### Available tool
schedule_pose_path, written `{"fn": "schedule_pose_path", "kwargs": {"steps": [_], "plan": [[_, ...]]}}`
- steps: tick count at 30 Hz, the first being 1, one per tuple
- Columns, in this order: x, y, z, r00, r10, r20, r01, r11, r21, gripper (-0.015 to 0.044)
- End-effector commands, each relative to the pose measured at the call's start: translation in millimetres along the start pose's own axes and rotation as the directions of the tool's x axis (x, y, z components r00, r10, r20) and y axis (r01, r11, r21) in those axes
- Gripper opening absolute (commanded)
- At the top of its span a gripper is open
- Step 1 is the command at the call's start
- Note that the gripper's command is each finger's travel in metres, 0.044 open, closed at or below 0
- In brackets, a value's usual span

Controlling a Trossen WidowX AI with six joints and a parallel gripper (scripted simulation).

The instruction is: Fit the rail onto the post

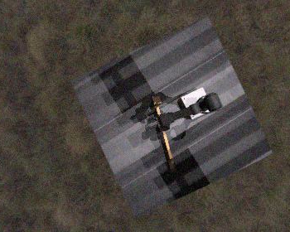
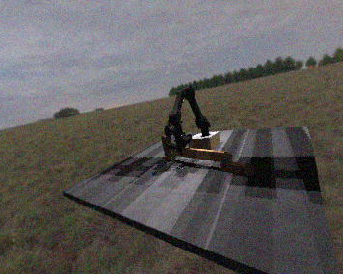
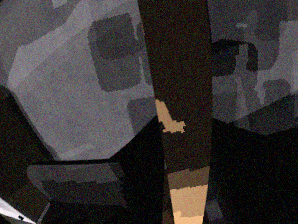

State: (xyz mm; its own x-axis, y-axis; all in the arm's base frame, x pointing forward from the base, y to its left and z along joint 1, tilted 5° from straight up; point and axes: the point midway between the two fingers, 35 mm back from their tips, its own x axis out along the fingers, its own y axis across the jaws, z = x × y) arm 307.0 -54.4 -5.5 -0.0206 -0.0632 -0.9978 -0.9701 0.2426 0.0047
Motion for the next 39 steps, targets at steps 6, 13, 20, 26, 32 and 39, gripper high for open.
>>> {"fn": "schedule_pose_path", "kwargs": {"steps": [6, 13, 20, 26, 32, 39], "plan": [[-1.2, -0.1, -4.0, 1.000, 0.000, -0.001, 0.000, 1.000, -0.001, 0.0000], [-1.4, -0.1, -6.2, 1.000, 0.000, -0.002, 0.000, 1.000, -0.001, 0.0000], [-1.1, -0.1, -8.5, 1.000, 0.000, -0.002, 0.000, 1.000, -0.001, 0.0000], [-0.2, 0.1, -10.1, 1.000, 0.000, -0.002, 0.000, 1.000, -0.001, 0.0000], [0.1, 0.1, -9.5, 1.000, 0.000, -0.002, 0.000, 1.000, -0.001, 0.0000], [0.8, 0.2, -7.4, 1.000, 0.000, -0.002, 0.000, 1.000, -0.001, 0.0000]]}}
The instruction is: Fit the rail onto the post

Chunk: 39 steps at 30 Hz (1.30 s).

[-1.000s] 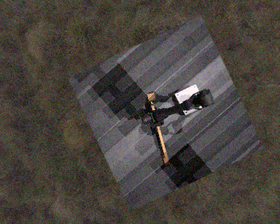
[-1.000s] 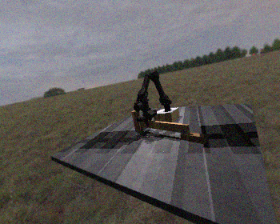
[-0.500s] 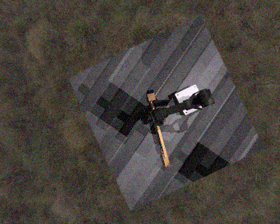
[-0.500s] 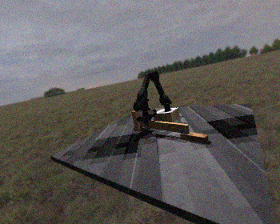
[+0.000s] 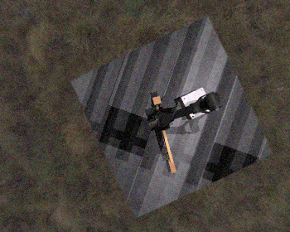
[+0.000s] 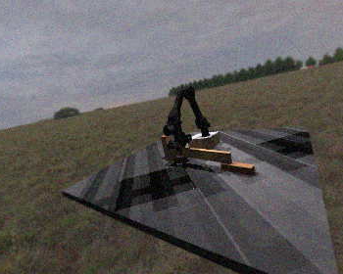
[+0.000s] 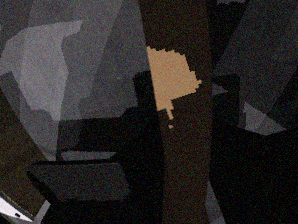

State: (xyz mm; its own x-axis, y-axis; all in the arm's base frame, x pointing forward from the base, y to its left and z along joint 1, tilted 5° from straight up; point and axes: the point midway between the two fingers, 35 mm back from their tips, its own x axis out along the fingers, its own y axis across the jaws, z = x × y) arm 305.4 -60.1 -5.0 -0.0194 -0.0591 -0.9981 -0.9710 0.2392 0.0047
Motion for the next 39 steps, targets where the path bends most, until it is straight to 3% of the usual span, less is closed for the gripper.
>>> {"fn": "schedule_pose_path", "kwargs": {"steps": [1, 39], "plan": [[1.0, 0.1, -1.2, 1.000, 0.000, -0.006, 0.000, 1.000, 0.003, 0.0000], [-1.2, -0.1, 2.2, 1.000, 0.000, -0.006, 0.000, 1.000, 0.003, 0.0000]]}}
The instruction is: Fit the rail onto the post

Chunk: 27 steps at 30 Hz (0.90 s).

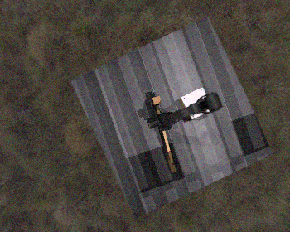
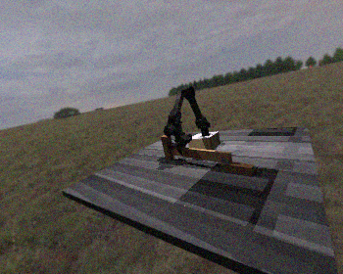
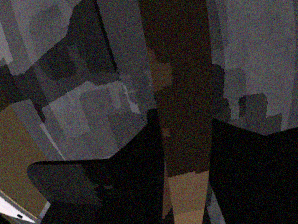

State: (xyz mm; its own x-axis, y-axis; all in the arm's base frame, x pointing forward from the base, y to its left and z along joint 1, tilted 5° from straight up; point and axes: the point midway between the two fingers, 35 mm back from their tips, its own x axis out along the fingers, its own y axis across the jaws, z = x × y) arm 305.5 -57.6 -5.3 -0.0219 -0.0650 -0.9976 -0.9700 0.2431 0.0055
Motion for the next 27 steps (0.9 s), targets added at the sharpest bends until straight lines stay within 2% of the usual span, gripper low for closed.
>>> {"fn": "schedule_pose_path", "kwargs": {"steps": [1, 27], "plan": [[-1.5, -0.7, -0.6, 1.000, -0.001, 0.001, 0.001, 1.000, -0.001, 0.0000], [-1.9, -1.9, -5.7, 1.000, -0.001, 0.000, 0.001, 1.000, -0.001, 0.0000]]}}
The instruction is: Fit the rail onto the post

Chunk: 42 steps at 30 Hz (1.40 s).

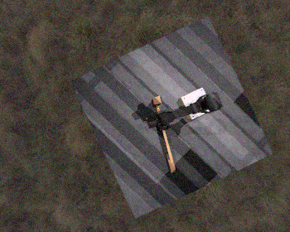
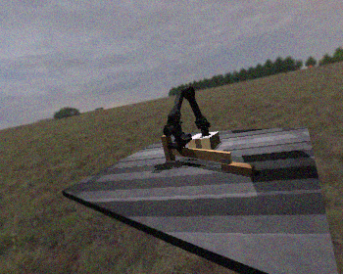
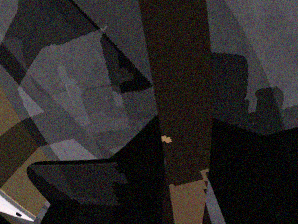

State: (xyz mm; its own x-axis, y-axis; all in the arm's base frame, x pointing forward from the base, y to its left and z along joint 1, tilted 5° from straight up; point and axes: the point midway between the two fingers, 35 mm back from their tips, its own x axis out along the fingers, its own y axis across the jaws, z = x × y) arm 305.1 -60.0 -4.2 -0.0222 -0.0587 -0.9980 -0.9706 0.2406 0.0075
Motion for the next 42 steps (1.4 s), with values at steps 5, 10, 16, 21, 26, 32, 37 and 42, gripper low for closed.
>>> {"fn": "schedule_pose_path", "kwargs": {"steps": [5, 10, 16, 21, 26, 32, 37, 42], "plan": [[-0.8, -1.9, -1.6, 1.000, -0.003, -0.006, 0.003, 1.000, 0.001, 0.0000], [-0.4, -2.1, -0.1, 1.000, -0.003, -0.005, 0.003, 1.000, 0.001, 0.0000], [0.3, -2.5, 1.7, 1.000, -0.003, -0.005, 0.003, 1.000, 0.001, 0.0000], [0.9, -2.8, 3.0, 1.000, -0.003, -0.005, 0.003, 1.000, 0.001, 0.0000], [0.4, -2.6, 3.2, 1.000, -0.003, -0.005, 0.003, 1.000, 0.001, 0.0000], [-0.5, -2.4, 3.2, 1.000, -0.003, -0.005, 0.003, 1.000, 0.001, 0.0000], [-1.2, -2.2, 3.2, 1.000, -0.003, -0.005, 0.003, 1.000, 0.001, 0.0000], [-1.3, -2.1, 2.9, 1.000, -0.003, -0.005, 0.003, 1.000, 0.001, 0.0000]]}}
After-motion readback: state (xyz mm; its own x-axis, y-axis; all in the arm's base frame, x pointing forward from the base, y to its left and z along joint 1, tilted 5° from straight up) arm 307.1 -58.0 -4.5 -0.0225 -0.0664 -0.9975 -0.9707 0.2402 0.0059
